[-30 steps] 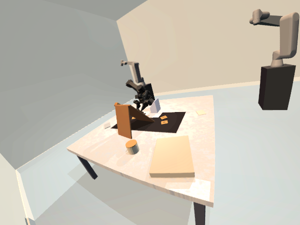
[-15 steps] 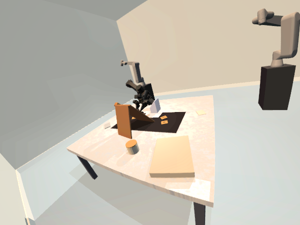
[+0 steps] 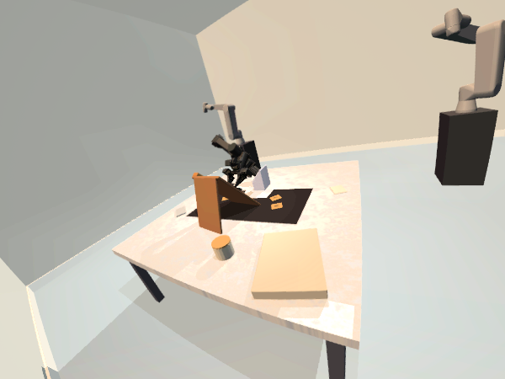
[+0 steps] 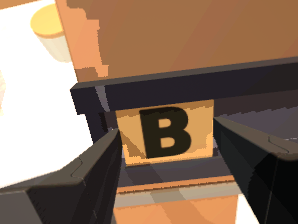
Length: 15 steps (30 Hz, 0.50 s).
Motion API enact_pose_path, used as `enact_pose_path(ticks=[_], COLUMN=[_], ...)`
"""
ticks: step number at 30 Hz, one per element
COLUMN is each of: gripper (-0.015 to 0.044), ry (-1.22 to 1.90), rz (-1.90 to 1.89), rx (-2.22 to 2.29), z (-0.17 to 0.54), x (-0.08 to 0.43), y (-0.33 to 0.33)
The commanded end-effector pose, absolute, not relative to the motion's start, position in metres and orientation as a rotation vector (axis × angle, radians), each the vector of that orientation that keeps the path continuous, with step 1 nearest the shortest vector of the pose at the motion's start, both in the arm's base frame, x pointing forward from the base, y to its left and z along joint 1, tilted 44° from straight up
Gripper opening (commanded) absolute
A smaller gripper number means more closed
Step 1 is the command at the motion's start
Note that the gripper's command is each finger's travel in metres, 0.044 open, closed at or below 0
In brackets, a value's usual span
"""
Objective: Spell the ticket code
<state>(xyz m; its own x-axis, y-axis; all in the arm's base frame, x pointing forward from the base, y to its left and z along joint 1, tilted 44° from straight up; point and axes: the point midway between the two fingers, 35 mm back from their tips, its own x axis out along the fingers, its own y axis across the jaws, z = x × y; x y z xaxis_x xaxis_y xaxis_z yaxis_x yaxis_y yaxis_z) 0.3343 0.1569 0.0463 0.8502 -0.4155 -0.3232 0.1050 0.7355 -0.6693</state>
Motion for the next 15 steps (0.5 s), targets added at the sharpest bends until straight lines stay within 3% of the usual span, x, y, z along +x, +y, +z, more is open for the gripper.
enact_pose_path(ticks=[1,15], gripper=[0.0,0.0], ry=[0.478,0.478], rz=[-0.293,-0.293], rx=[-0.684,-0.685], z=[0.0499,0.0548], x=[0.334,0.333], y=[0.1555,0.1494])
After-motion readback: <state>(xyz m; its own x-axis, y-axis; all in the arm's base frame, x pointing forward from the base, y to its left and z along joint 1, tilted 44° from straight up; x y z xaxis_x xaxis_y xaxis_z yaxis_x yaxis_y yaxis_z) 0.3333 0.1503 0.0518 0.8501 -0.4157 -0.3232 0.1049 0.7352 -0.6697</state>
